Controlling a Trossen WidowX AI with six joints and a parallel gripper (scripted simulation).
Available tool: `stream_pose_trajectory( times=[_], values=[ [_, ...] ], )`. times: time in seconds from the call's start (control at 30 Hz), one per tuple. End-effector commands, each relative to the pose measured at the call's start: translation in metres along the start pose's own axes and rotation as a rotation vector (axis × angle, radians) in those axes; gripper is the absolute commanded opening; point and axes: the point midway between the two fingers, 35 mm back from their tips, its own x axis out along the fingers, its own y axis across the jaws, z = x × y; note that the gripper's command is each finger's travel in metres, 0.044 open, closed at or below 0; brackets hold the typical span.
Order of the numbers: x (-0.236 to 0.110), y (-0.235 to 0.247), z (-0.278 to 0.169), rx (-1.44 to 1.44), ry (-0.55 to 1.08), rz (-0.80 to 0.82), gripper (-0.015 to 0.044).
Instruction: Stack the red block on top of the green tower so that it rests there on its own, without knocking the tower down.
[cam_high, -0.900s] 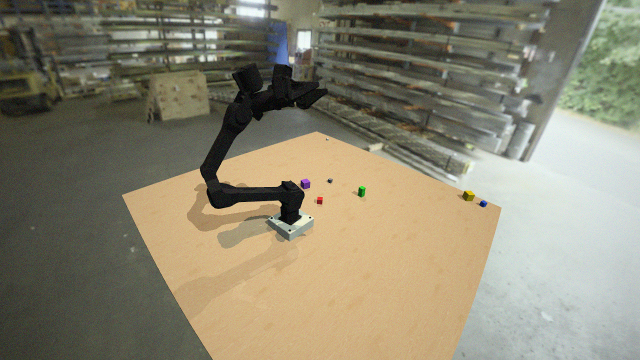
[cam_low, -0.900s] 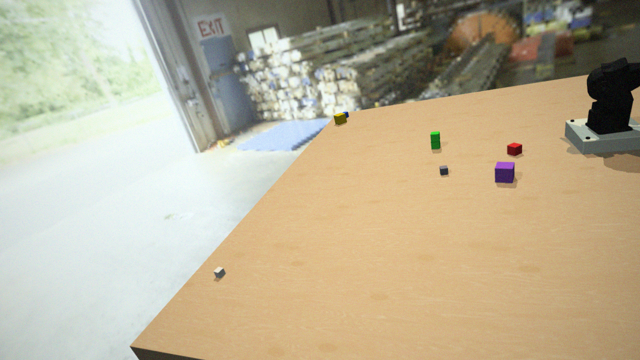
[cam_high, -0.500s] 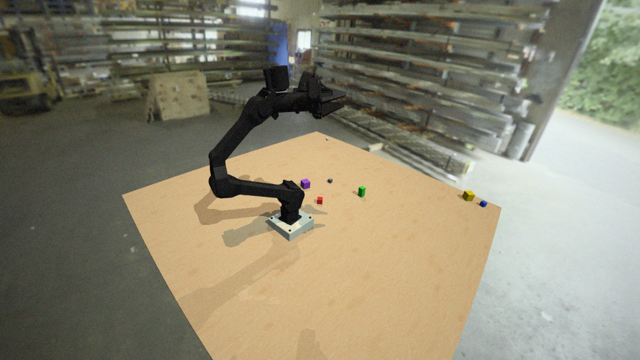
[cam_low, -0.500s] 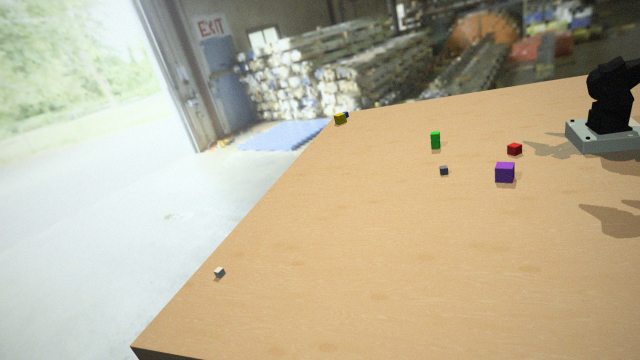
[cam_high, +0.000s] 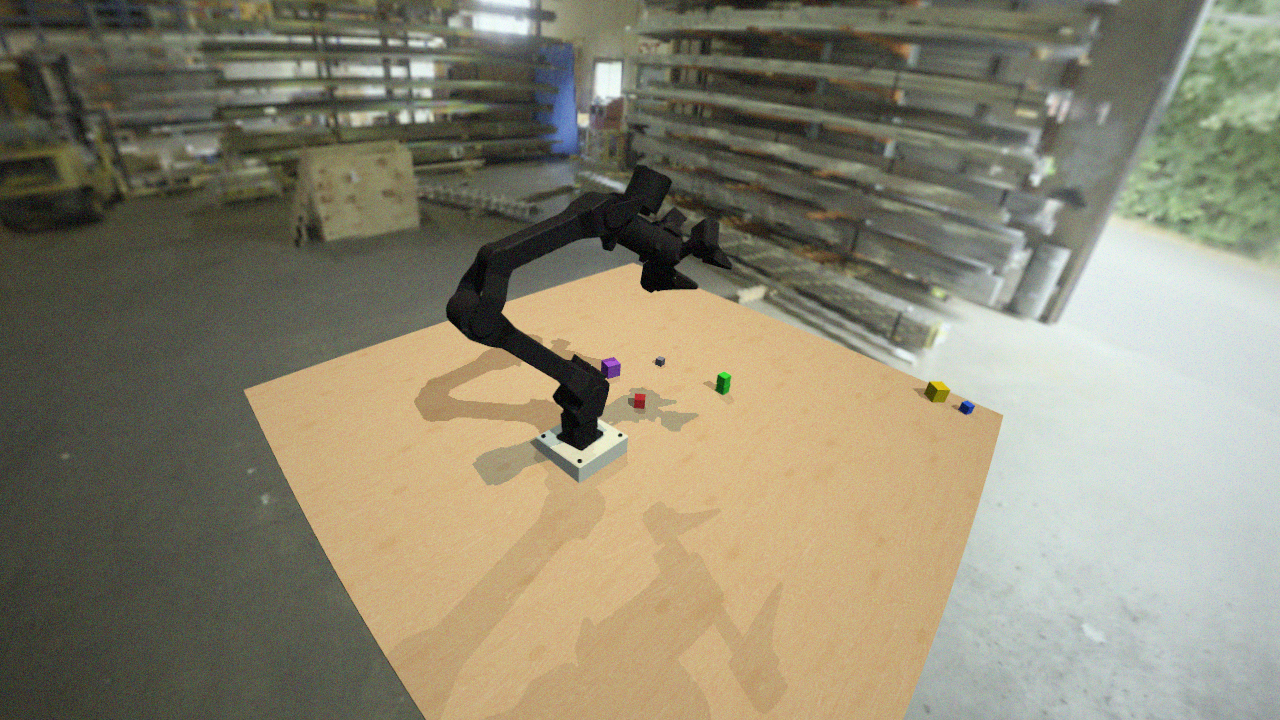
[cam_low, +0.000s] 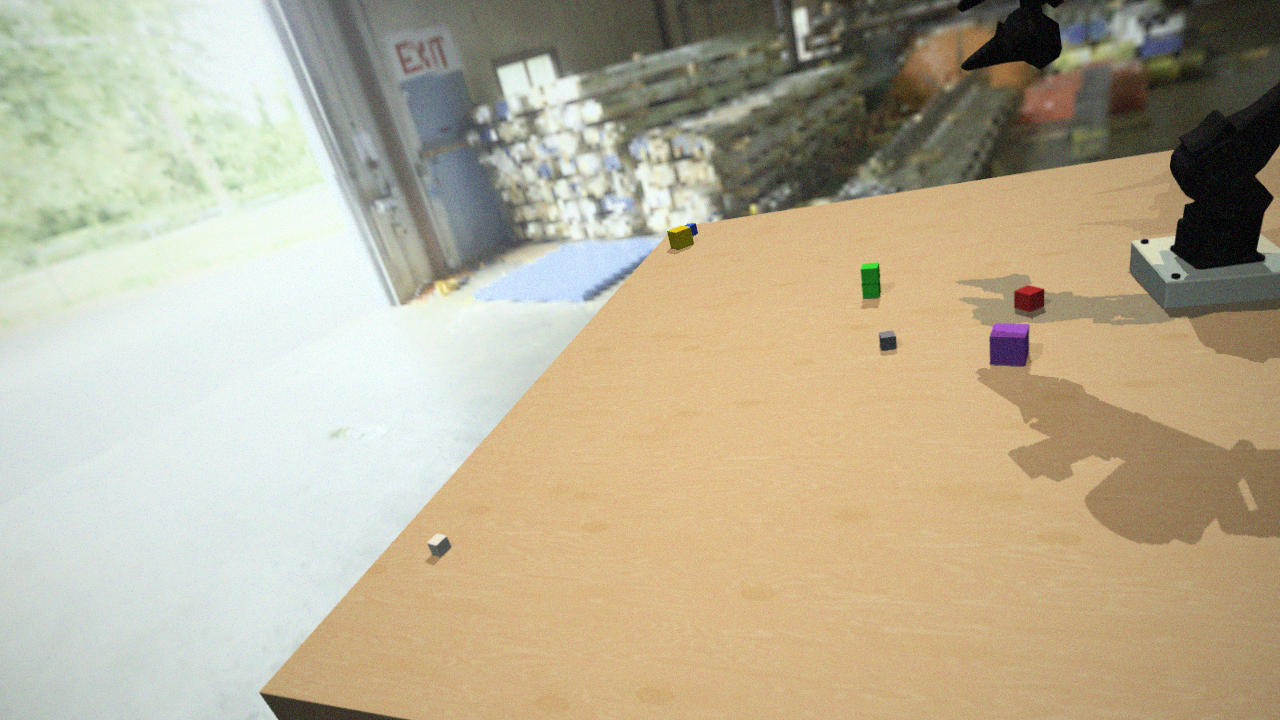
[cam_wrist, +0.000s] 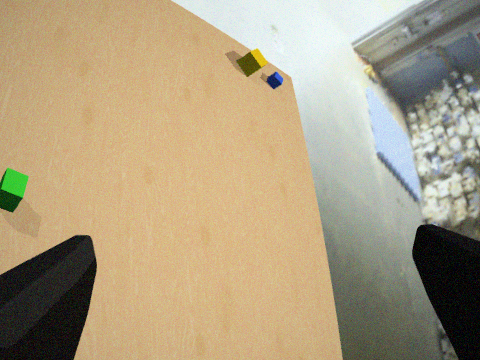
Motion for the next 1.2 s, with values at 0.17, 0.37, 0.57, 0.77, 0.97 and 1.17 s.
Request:
stream_pose_trajectory(
  times=[0.17,0.37,0.57,0.77,0.97,1.17],
  values=[
    [0.045,0.088,-0.024,-0.166,0.163,0.364,0.0440],
    [0.055,0.148,-0.052,-0.260,0.293,0.618,0.0440],
    [0.050,0.198,-0.088,-0.336,0.445,0.862,0.0440],
    [0.043,0.214,-0.103,-0.359,0.511,0.957,0.0440],
    [0.046,0.218,-0.107,-0.359,0.511,0.957,0.0440],
    [0.060,0.238,-0.126,-0.359,0.511,0.958,0.0440]
  ],
)
